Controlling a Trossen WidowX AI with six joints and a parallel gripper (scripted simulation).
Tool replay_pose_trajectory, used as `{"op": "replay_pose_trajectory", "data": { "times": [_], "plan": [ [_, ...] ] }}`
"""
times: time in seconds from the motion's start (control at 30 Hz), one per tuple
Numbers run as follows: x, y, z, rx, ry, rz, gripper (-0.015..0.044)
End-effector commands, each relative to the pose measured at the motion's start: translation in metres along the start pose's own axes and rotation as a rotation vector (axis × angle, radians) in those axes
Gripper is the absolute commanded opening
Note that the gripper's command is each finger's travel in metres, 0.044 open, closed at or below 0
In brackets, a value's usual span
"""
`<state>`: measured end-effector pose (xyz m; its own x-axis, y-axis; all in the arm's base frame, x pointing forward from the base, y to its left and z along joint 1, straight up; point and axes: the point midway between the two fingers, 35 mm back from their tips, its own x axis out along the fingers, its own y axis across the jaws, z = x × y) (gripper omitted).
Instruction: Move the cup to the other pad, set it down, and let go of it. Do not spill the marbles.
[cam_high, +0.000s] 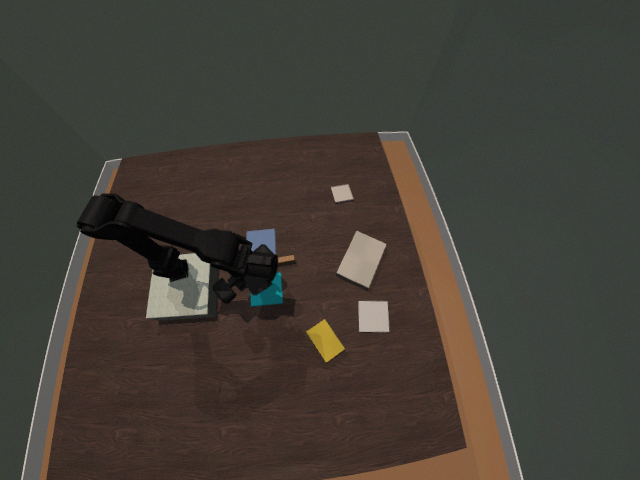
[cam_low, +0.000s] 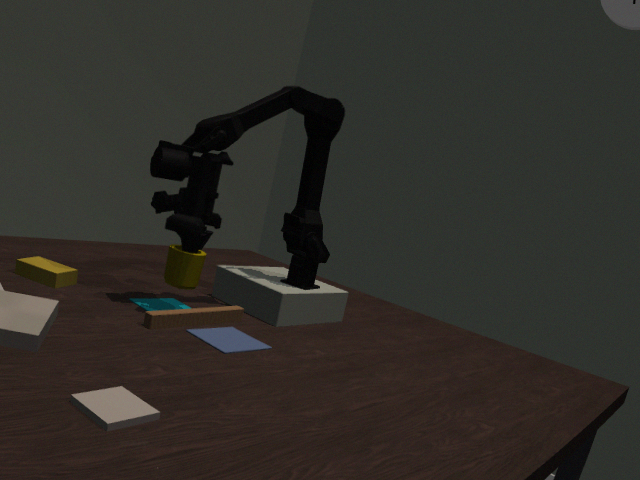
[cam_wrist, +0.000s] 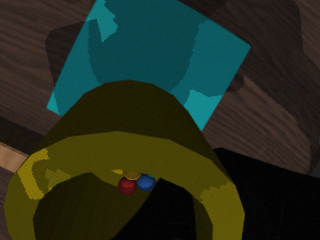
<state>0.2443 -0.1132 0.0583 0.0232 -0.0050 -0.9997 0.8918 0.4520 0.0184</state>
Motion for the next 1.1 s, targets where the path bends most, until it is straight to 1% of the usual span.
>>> {"op": "replay_pose_trajectory", "data": {
  "times": [0.0, 0.37, 1.07],
  "plan": [
    [-0.001, -0.006, 0.008, -0.005, -0.003, -0.004, 0.0],
    [0.001, -0.015, 0.019, -0.005, -0.004, -0.005, 0.0],
    [0.036, -0.015, 0.02, -0.005, -0.004, -0.005, 0.0]
  ]
}}
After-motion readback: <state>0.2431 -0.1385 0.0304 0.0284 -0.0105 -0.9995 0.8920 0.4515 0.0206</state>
